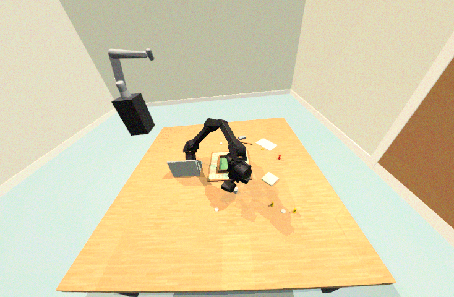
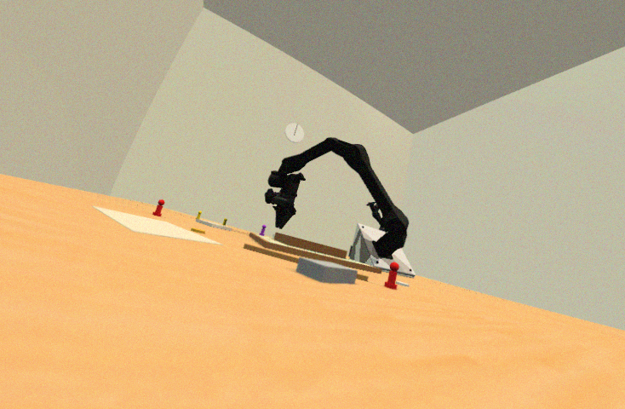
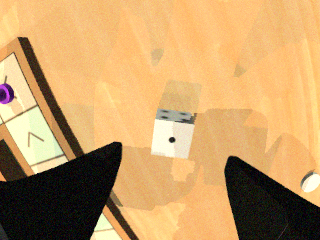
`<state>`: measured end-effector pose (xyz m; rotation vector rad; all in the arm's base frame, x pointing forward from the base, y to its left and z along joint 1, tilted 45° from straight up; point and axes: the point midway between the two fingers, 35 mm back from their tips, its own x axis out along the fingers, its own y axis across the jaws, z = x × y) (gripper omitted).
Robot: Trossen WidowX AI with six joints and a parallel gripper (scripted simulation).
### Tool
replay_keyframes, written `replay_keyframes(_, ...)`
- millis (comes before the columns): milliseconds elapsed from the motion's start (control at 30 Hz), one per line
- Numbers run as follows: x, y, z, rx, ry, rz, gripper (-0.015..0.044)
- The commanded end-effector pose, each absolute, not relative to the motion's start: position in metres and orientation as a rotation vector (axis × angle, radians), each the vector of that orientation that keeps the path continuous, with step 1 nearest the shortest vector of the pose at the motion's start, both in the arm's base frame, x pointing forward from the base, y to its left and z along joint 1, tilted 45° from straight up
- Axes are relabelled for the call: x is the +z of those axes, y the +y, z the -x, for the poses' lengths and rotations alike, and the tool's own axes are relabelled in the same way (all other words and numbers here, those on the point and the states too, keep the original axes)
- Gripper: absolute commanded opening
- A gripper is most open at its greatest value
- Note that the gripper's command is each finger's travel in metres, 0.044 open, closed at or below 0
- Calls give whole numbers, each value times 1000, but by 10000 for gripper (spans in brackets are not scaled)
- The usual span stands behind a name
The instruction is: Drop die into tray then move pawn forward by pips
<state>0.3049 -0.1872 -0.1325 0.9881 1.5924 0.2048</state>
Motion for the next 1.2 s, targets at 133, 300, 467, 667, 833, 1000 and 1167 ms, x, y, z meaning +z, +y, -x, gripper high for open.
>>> replay_keyframes(133,-140,-177,-304,209,1600,-1000,275)
replay_keyframes(300,-146,-172,-305,209,1600,-1000,275)
replay_keyframes(467,-152,-166,-305,209,1600,-1000,275)
replay_keyframes(667,-159,-159,-305,210,1600,-1000,275)
replay_keyframes(833,-161,-156,-305,210,1600,-1001,249)
replay_keyframes(1000,-161,-156,-305,210,1600,-1001,118)
replay_keyframes(1167,-161,-156,-305,210,1600,-1001,65)
